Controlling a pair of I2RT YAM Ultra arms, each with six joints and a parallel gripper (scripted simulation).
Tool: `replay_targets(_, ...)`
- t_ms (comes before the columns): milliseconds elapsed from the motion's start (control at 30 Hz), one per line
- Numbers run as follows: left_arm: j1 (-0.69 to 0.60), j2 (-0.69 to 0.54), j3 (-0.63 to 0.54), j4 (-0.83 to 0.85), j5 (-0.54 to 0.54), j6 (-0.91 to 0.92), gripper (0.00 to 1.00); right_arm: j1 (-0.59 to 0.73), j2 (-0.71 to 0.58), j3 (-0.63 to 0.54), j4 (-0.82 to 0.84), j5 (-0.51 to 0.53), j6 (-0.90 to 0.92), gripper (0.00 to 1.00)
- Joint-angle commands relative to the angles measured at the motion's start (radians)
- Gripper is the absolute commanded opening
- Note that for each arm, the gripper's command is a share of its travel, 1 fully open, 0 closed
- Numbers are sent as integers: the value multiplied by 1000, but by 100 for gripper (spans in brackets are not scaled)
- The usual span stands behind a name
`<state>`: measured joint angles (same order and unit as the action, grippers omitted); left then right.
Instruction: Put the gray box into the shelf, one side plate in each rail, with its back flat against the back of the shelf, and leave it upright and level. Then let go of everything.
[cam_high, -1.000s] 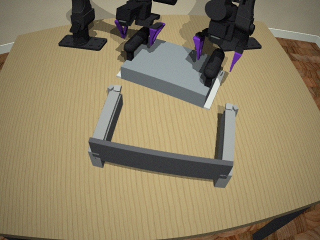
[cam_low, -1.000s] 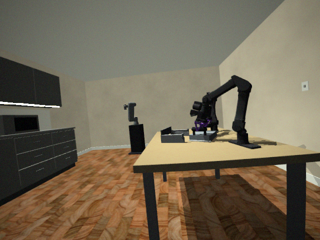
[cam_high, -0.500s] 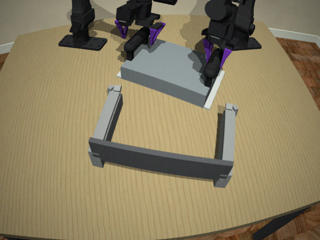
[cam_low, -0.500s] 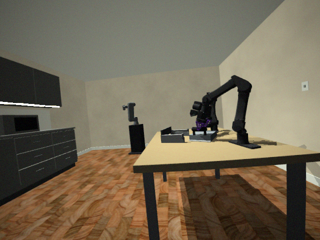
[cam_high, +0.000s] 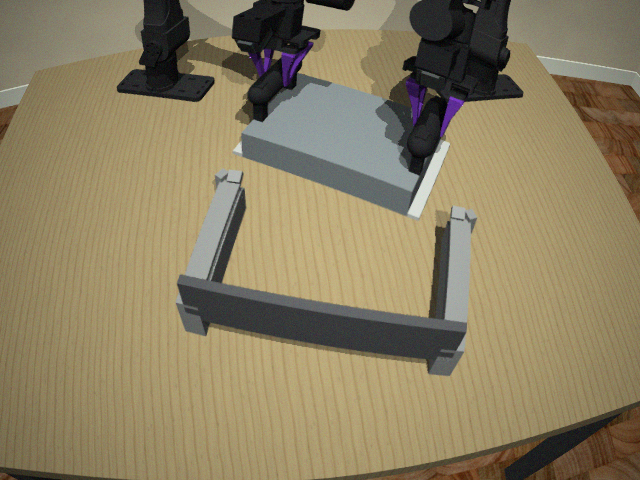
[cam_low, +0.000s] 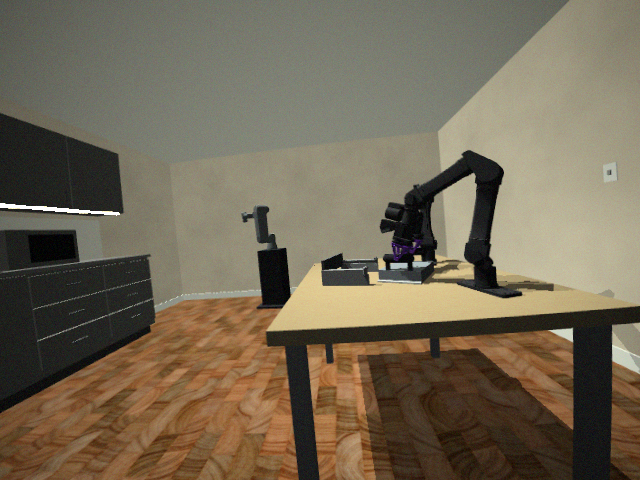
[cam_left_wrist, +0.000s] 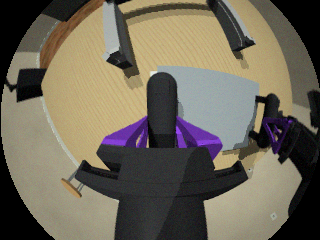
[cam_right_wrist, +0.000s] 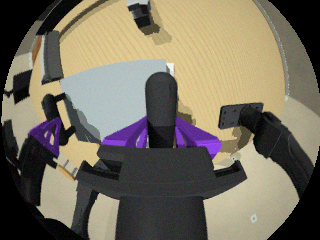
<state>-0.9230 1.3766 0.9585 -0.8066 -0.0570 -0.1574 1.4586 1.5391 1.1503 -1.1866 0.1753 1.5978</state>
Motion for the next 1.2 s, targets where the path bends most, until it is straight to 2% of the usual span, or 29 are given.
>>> replay_targets(0,-6,-19,45,36,-8,9,16,0,-21,41,8,9,2,16)
replay_targets(267,-6,-19,45,36,-8,9,16,0,-9,17,4,9,1,16)
replay_targets(300,-6,-20,46,35,-8,9,16,0,-22,44,-2,9,1,16)
replay_targets(667,-7,-46,72,-37,-8,9,16,-6,-32,63,-52,14,0,16)
replay_targets(800,-8,-49,68,-16,-9,9,16,-8,-34,68,-47,15,1,16)
replay_targets(867,10,22,103,-71,-8,12,16,-13,-40,92,-78,31,5,16)
replay_targets(967,2,-40,101,-41,-9,10,16,-19,-36,99,-85,21,-15,16)
replay_targets(1167,12,-43,112,-61,-8,12,16,-23,-34,114,-97,21,-9,16)
